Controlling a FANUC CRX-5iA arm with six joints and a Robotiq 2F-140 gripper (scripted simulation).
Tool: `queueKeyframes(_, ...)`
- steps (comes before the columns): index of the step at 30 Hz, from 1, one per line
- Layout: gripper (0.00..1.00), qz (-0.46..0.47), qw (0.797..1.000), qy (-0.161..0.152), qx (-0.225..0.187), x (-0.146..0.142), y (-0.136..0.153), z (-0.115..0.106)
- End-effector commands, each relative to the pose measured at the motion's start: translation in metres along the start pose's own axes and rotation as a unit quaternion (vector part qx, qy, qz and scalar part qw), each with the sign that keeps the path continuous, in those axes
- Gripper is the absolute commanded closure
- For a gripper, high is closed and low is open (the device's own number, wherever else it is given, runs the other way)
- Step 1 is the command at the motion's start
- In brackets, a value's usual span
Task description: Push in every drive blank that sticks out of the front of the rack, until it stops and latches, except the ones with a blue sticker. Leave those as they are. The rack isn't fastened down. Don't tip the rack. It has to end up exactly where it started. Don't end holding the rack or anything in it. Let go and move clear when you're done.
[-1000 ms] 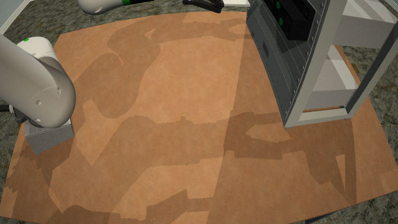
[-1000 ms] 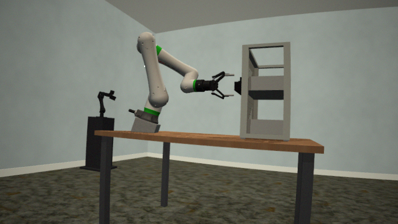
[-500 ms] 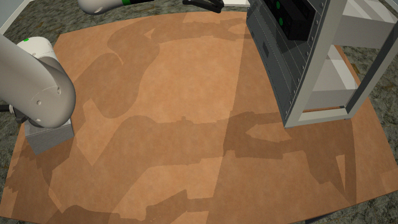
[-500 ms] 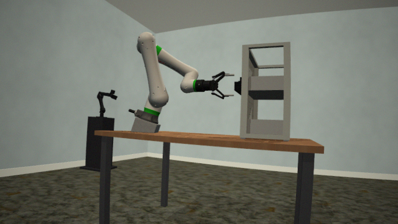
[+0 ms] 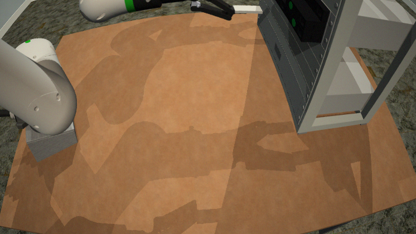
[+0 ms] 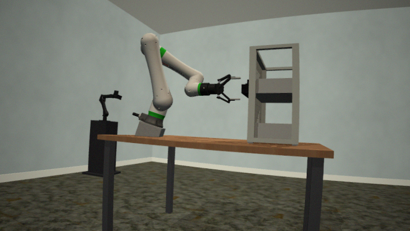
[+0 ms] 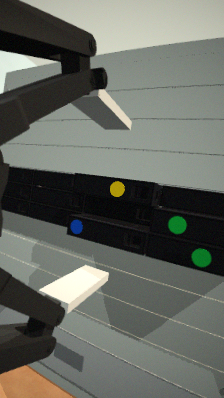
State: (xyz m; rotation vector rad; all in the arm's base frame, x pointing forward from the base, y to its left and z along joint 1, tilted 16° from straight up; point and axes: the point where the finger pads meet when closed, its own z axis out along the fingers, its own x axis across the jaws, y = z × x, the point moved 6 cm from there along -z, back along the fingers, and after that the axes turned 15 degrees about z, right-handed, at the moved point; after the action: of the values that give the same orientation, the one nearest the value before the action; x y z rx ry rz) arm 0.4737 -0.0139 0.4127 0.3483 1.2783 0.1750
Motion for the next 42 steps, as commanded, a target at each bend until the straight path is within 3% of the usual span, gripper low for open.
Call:
queueKeyframes(1,0.0,0.0,1.0,-0.001,-0.001,0.004,-0.019,0.0)
queueKeyframes(9,0.0,0.0,1.0,-0.001,-0.001,0.014,-0.059,-0.002)
queueKeyframes(15,0.0,0.0,1.0,-0.001,-0.001,0.017,-0.068,-0.003)
queueKeyframes(42,0.0,0.0,1.0,-0.001,-0.001,0.017,-0.07,-0.003)
